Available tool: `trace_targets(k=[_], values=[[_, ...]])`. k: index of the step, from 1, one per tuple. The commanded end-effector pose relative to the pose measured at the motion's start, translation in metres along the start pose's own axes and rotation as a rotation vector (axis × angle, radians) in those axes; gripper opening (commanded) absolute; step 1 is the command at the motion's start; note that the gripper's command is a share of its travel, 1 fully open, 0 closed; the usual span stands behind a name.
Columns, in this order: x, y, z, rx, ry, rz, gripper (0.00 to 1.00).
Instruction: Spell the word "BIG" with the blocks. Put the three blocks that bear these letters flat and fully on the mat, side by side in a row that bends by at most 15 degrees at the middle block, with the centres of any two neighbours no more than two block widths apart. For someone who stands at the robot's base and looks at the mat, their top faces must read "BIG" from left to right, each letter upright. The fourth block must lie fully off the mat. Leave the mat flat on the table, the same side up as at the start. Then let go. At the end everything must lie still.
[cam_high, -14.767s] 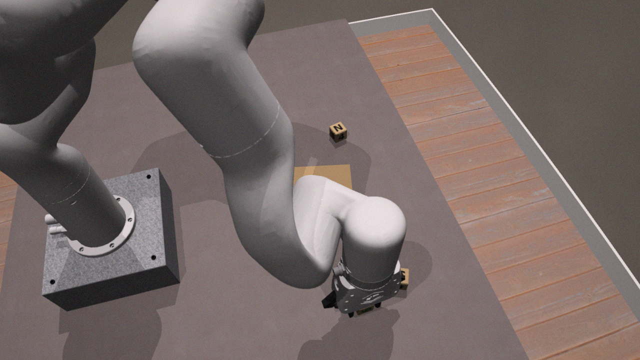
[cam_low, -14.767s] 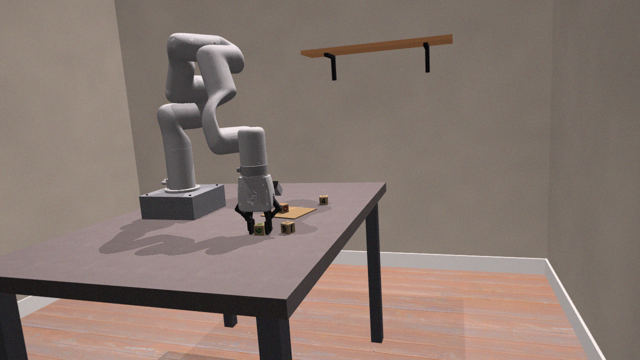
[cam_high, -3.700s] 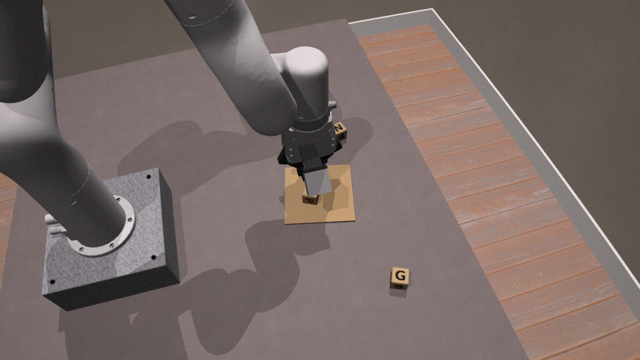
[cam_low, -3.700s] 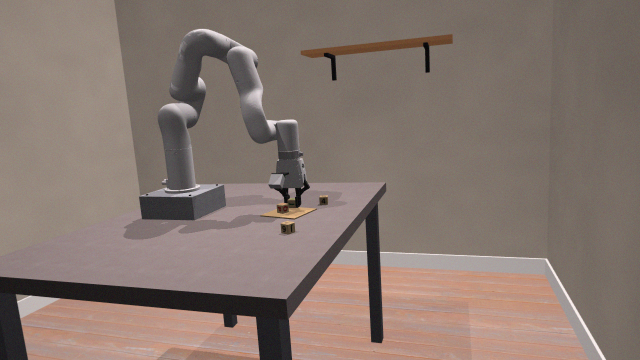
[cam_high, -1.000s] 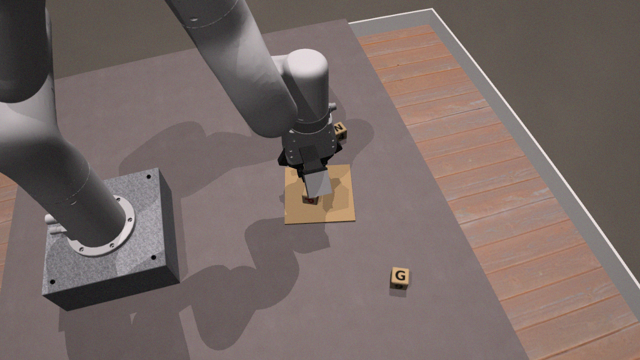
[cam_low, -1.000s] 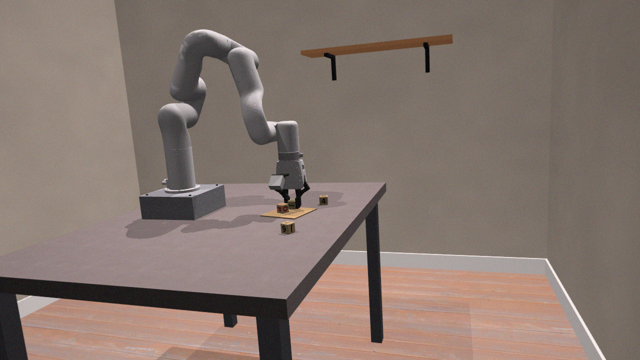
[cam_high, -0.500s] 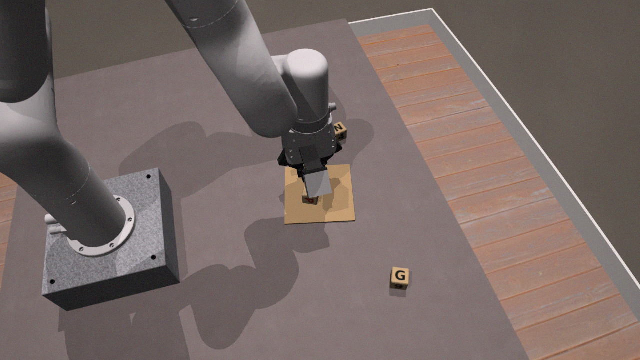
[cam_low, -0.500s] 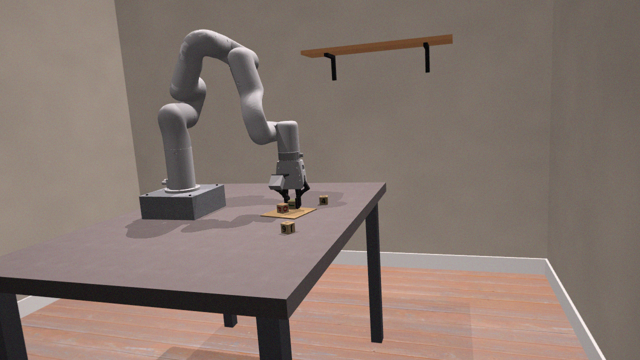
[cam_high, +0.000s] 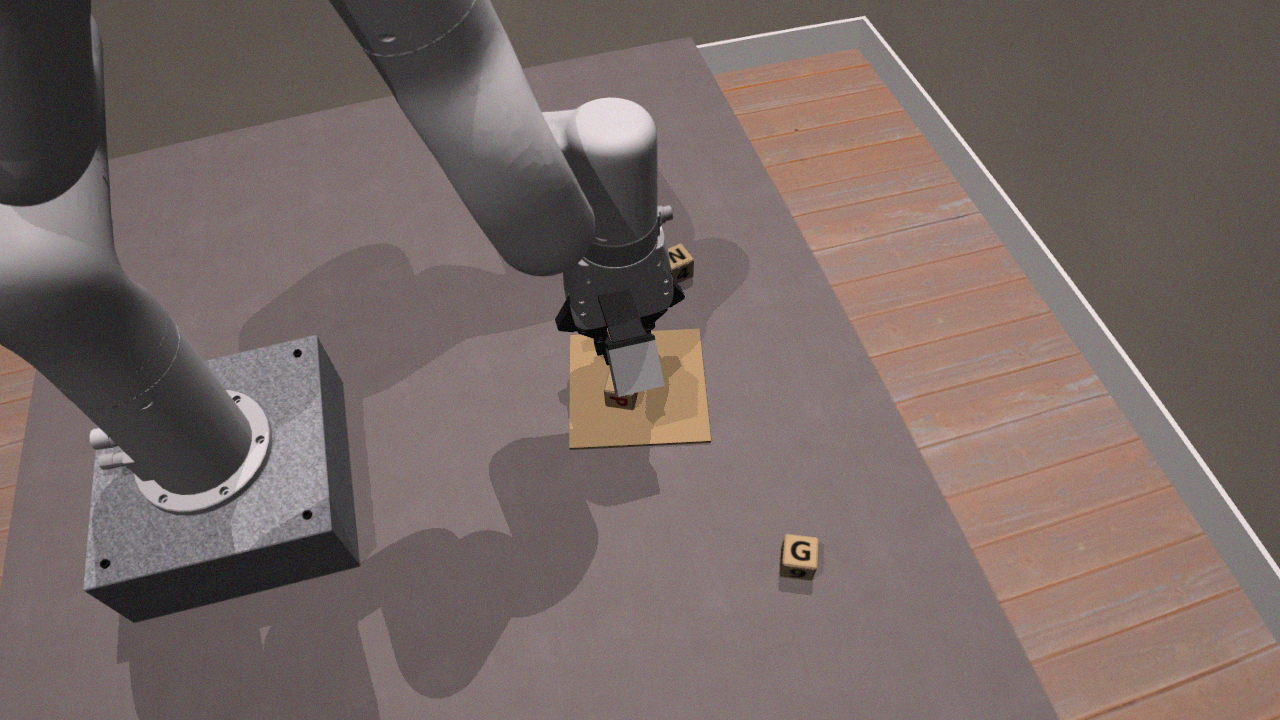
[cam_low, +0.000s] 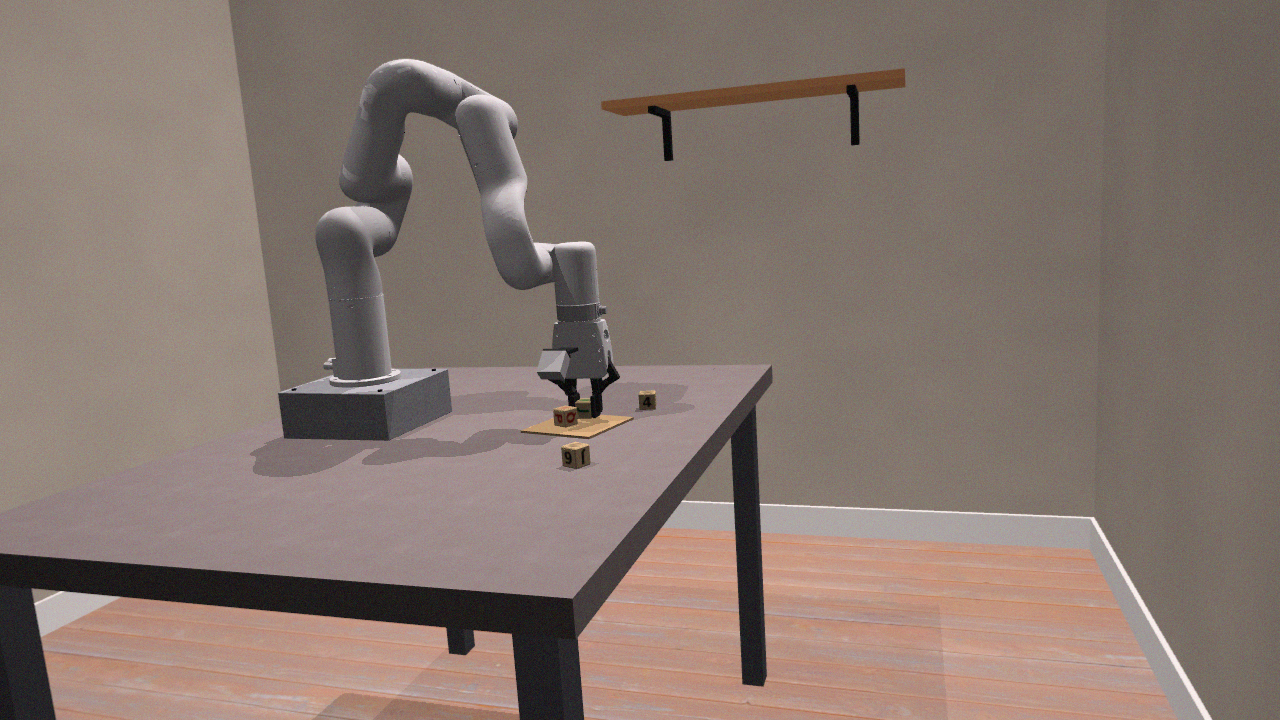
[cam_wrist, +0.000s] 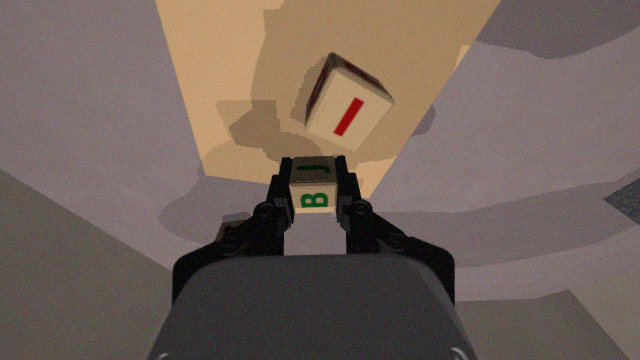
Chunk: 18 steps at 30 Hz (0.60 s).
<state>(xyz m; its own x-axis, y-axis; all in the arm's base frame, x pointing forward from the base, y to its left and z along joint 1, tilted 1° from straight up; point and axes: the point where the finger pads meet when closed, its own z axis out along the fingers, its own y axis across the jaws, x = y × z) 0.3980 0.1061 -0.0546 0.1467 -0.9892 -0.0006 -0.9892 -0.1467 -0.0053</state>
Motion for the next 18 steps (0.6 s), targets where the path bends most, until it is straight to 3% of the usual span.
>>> trace_targets(k=[1, 5, 18], values=[[-0.0002, -0.0013, -0.0009, 0.003, 0.000, 0.000, 0.27], [-0.0002, -0.0013, -0.0009, 0.003, 0.000, 0.000, 0.27], [-0.0002, -0.0013, -0.0009, 0.003, 0.000, 0.000, 0.47]])
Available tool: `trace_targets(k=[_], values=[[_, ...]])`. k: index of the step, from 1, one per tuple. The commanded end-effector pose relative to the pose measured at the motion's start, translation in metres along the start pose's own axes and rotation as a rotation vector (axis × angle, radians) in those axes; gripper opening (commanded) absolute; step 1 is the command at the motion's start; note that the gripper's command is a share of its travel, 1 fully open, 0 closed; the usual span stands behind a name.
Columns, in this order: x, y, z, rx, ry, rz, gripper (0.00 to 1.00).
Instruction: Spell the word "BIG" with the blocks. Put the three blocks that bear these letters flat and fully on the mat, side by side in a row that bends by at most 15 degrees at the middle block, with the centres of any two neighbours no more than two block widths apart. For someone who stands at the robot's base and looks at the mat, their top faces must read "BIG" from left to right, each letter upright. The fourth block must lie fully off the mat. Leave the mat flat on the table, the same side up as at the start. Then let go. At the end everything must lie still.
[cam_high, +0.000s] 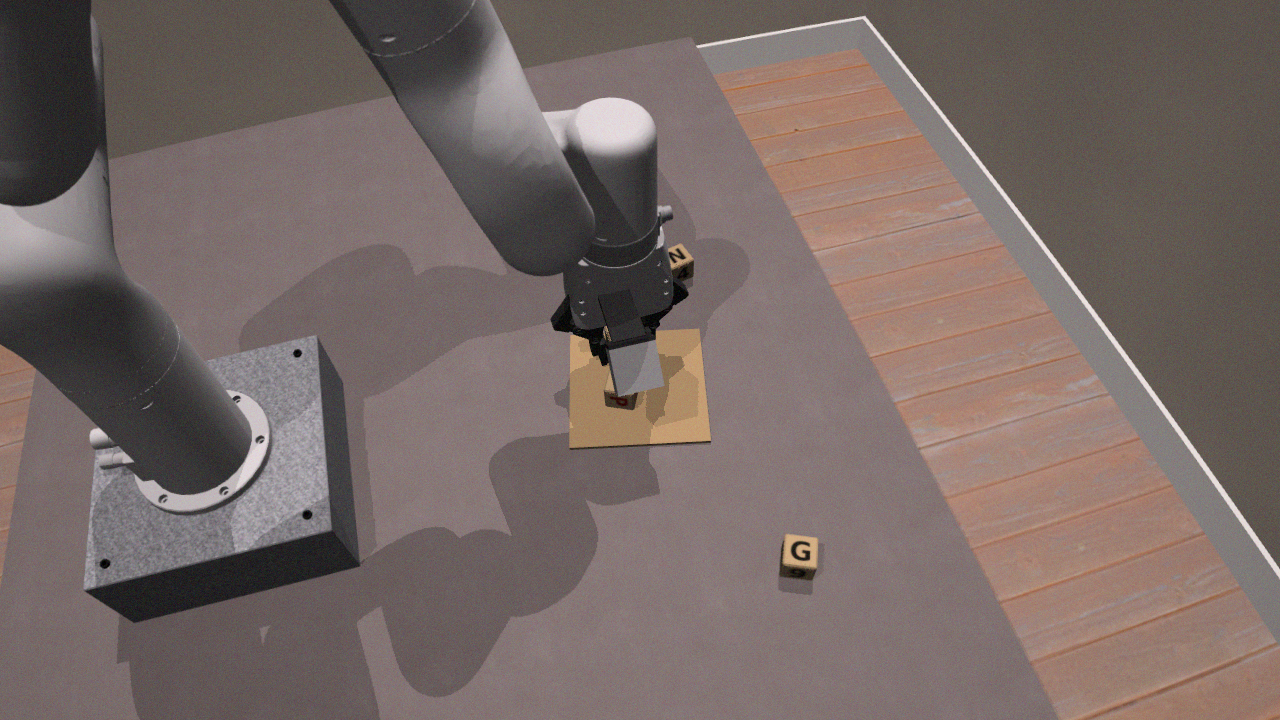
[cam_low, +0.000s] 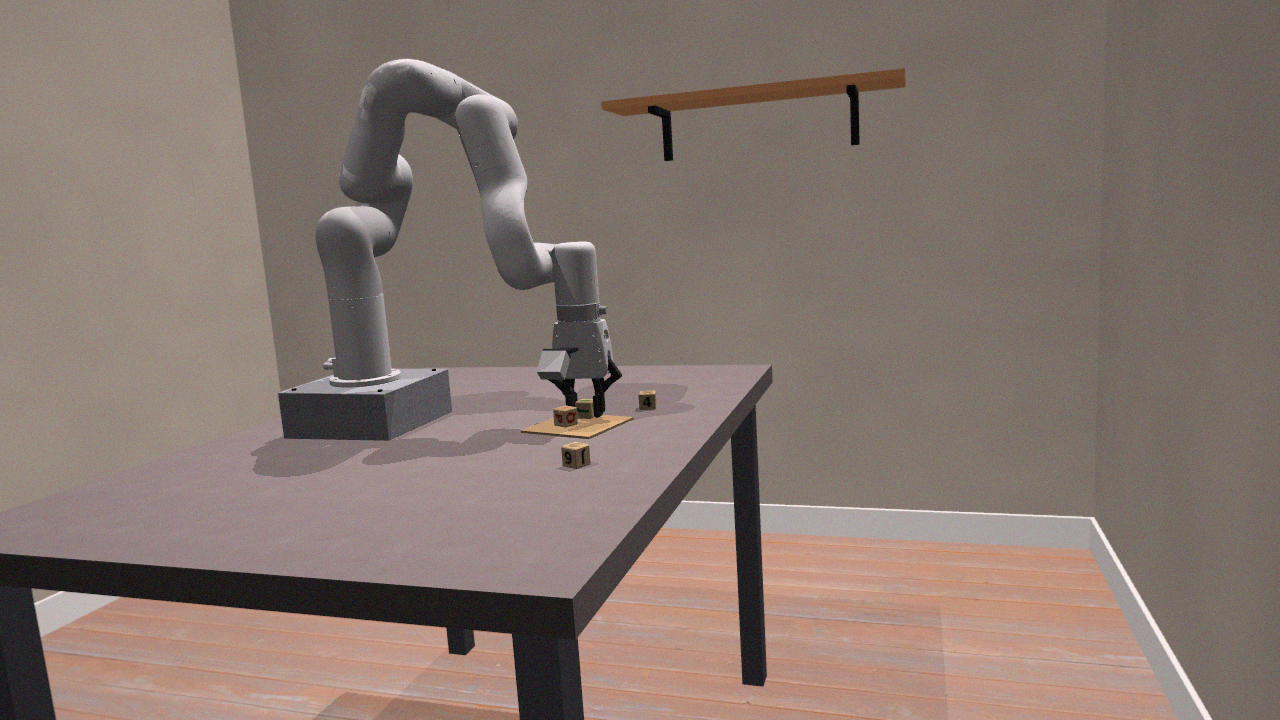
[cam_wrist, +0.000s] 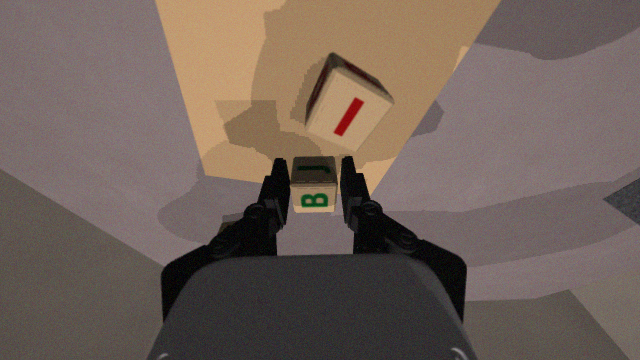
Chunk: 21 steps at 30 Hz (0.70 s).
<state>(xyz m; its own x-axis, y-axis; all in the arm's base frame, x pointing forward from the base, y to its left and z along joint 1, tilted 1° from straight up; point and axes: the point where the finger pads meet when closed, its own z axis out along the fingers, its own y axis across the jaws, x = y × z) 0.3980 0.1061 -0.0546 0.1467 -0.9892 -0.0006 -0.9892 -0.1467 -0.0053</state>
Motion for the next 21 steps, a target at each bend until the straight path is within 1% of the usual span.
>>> trace_targets(k=[1, 13, 17, 19, 21], values=[[0.000, -0.001, -0.001, 0.003, 0.000, 0.000, 0.47], [0.000, -0.001, -0.002, 0.003, 0.000, 0.000, 0.47], [0.000, -0.001, -0.008, 0.003, 0.000, 0.000, 0.47], [0.000, -0.001, -0.008, 0.003, 0.000, 0.000, 0.47], [0.000, -0.001, -0.015, 0.003, 0.000, 0.000, 0.47]])
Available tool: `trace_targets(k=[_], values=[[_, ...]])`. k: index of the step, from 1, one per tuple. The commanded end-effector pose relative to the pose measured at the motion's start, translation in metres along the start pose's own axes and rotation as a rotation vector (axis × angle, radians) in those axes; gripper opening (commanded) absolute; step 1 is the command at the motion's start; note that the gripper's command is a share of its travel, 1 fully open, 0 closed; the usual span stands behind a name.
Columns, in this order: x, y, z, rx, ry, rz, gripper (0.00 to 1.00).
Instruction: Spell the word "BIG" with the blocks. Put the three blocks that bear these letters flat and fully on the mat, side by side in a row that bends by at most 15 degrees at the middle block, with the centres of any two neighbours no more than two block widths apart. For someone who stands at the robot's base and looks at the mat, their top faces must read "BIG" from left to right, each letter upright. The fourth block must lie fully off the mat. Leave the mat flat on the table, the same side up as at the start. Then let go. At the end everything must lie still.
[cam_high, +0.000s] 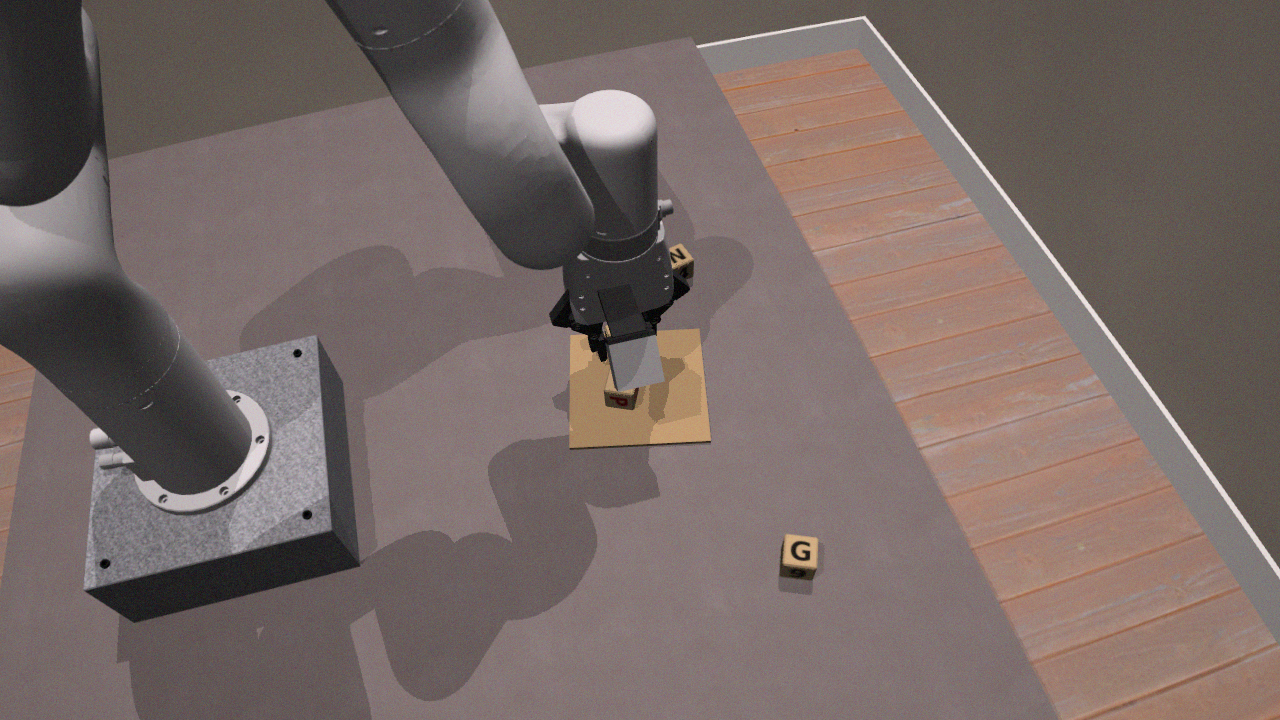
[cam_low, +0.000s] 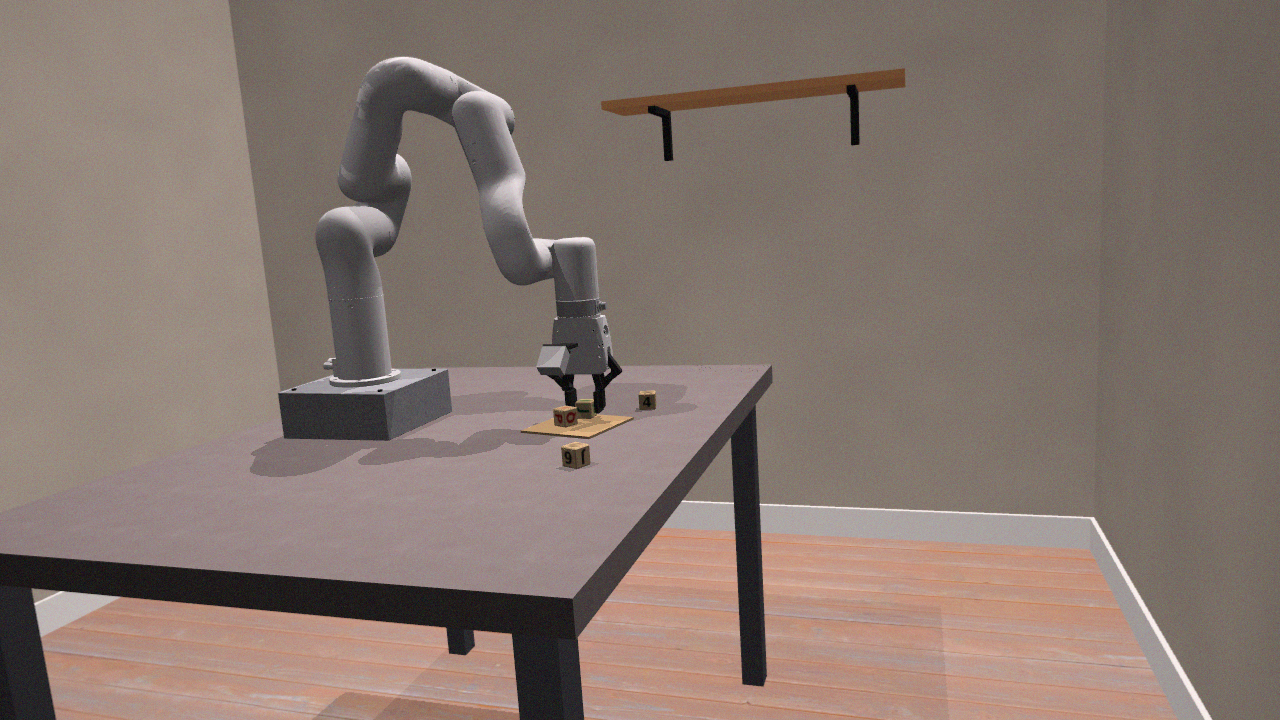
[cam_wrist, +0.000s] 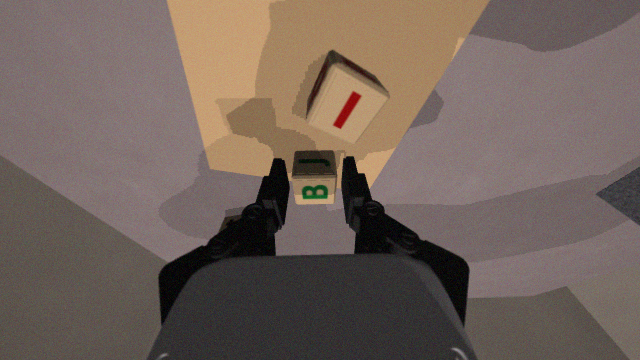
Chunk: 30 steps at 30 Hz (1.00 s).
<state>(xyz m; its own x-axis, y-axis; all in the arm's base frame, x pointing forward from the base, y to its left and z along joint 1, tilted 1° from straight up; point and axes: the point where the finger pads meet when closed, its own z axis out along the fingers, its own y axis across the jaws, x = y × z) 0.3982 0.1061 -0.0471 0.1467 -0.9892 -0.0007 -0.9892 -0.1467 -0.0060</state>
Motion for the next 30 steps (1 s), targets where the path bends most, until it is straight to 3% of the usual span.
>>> trace_targets(k=[1, 13, 23, 24, 30], values=[[0.000, -0.001, -0.011, 0.003, 0.000, 0.000, 0.47], [-0.001, -0.001, -0.071, 0.003, 0.000, 0.000, 0.47], [-0.002, -0.001, -0.083, 0.003, 0.000, 0.000, 0.47], [-0.002, -0.001, -0.083, 0.003, 0.000, 0.000, 1.00], [-0.002, -0.001, -0.083, 0.003, 0.000, 0.000, 1.00]])
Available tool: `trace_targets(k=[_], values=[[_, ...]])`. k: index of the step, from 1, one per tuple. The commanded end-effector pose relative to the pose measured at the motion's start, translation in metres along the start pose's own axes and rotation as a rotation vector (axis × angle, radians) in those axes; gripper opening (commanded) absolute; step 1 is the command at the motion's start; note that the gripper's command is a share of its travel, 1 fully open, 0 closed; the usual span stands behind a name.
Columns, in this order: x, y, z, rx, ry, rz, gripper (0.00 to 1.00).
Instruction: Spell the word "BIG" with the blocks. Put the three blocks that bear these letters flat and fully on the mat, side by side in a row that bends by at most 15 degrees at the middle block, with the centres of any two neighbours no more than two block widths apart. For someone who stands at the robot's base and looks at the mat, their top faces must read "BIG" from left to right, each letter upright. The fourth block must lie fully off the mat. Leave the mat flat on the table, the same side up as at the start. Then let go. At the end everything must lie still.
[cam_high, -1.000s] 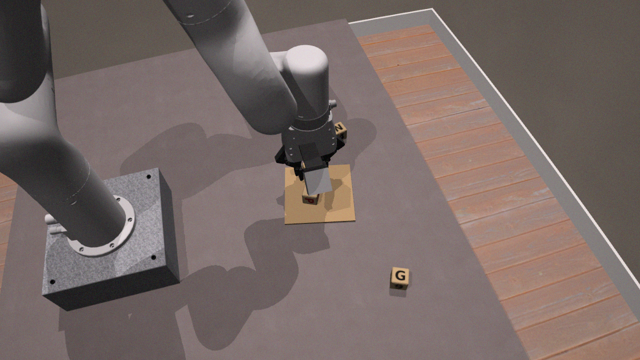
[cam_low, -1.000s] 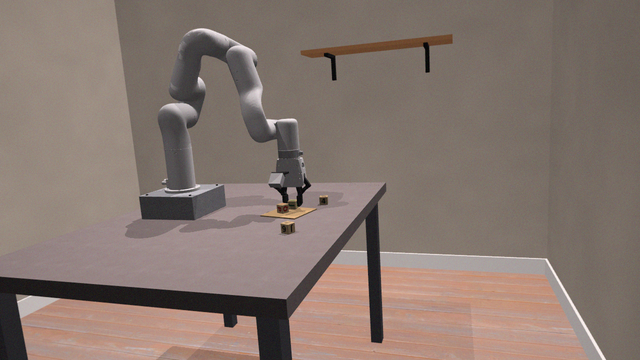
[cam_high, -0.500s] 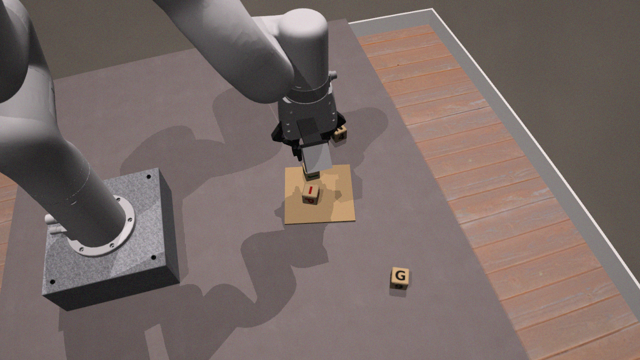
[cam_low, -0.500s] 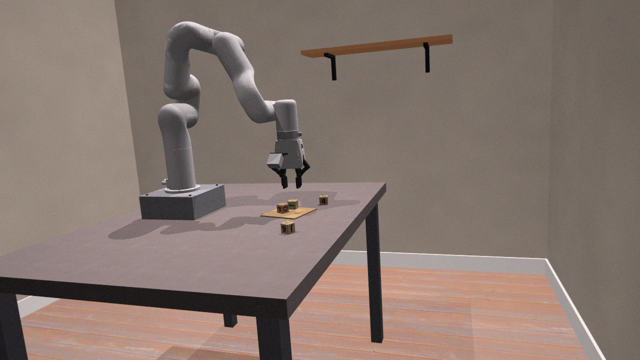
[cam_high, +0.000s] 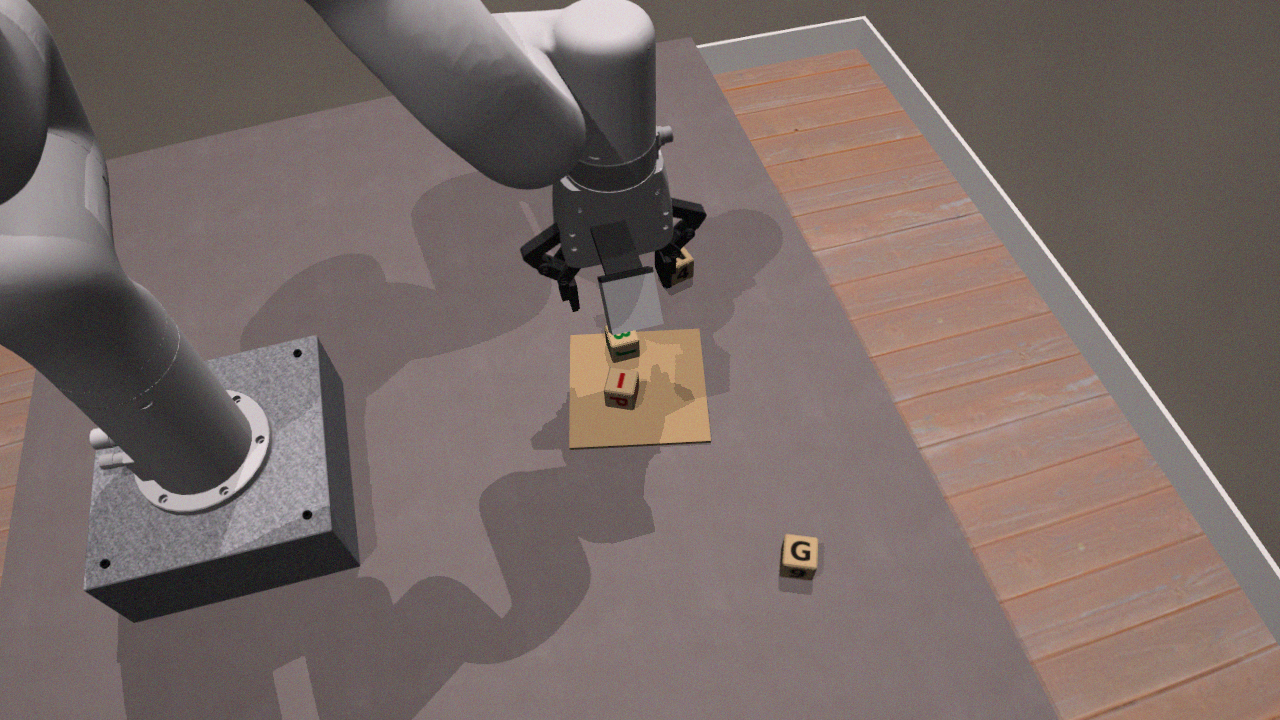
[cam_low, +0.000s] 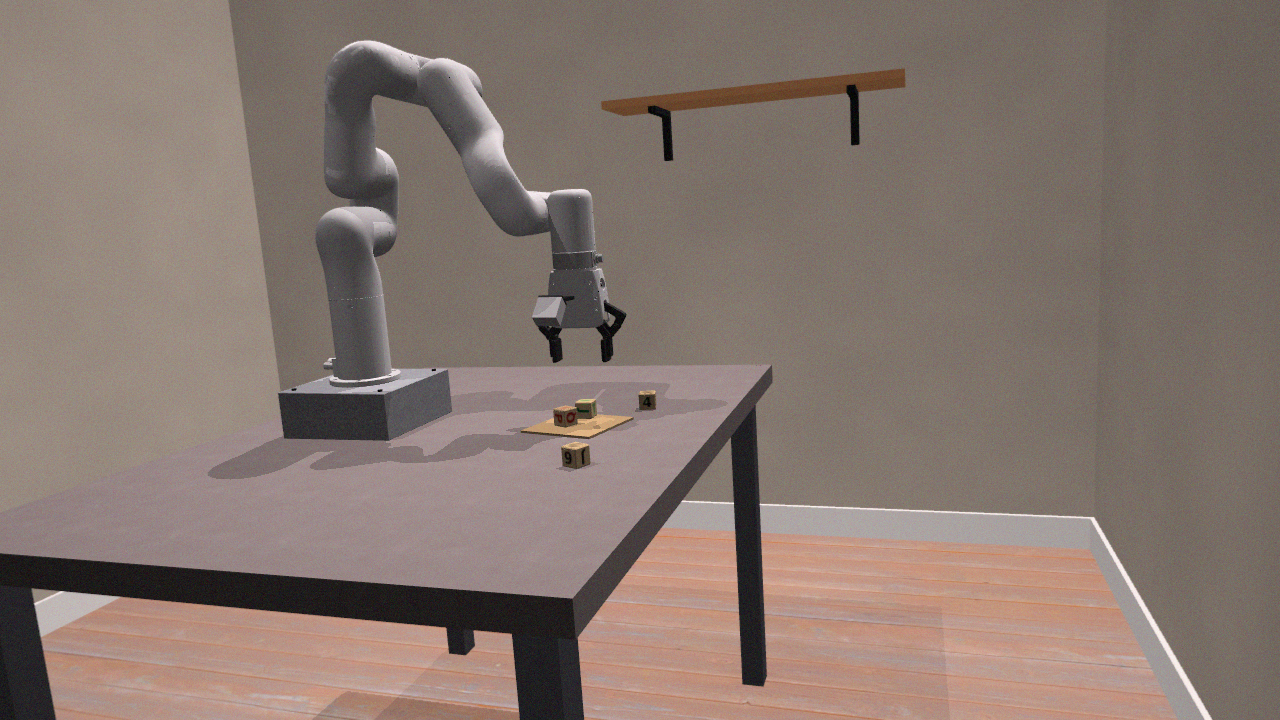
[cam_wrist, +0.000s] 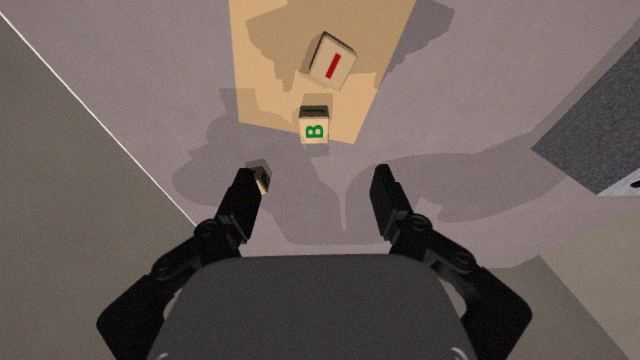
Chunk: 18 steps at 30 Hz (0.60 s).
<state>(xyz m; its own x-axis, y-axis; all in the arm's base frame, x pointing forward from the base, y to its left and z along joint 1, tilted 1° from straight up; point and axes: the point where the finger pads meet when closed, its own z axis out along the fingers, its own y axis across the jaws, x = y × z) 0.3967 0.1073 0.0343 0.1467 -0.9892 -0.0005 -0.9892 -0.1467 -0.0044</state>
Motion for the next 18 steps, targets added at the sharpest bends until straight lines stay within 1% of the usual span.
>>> trace_targets(k=[1, 14, 18], values=[[-0.0002, -0.0015, -0.0014, 0.004, -0.001, 0.000, 1.00], [-0.0002, -0.0015, -0.0014, 0.004, 0.000, -0.001, 1.00], [0.0012, -0.0011, -0.0013, 0.004, 0.000, -0.028, 1.00]])
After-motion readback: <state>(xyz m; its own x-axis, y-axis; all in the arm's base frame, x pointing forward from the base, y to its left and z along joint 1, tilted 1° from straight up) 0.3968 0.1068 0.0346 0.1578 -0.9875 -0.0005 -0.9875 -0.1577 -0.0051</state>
